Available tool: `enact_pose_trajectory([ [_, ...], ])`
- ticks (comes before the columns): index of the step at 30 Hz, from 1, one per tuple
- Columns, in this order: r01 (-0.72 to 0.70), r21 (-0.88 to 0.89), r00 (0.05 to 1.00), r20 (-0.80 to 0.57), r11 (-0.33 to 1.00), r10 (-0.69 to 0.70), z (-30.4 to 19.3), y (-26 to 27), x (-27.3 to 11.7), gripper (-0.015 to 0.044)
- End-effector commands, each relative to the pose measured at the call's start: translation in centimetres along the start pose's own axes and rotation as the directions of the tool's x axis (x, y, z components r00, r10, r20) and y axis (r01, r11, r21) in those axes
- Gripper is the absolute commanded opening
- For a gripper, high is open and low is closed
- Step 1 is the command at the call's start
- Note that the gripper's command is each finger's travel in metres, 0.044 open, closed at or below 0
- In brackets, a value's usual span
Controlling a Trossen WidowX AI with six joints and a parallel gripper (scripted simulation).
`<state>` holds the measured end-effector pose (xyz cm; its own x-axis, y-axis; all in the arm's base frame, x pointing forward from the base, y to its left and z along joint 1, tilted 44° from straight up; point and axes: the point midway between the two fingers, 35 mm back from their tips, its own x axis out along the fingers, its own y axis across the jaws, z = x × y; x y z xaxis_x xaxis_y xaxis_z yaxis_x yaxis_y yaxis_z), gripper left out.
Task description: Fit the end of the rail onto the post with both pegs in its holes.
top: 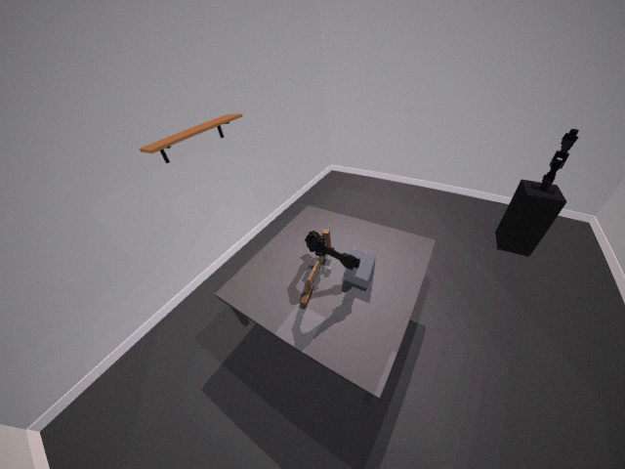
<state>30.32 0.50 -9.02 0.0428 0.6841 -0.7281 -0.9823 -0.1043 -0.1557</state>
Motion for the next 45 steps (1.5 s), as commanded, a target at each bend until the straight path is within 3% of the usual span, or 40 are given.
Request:
enact_pose_trajectory([
  [1, 0.015, -0.005, 1.000, 0.005, 1.000, -0.015, 0.0, -0.5, -0.5, 0.0000],
  [45, 0.015, -0.005, 1.000, 0.004, 1.000, -0.015, 0.0, -0.6, -2.7, 0.0000],
])
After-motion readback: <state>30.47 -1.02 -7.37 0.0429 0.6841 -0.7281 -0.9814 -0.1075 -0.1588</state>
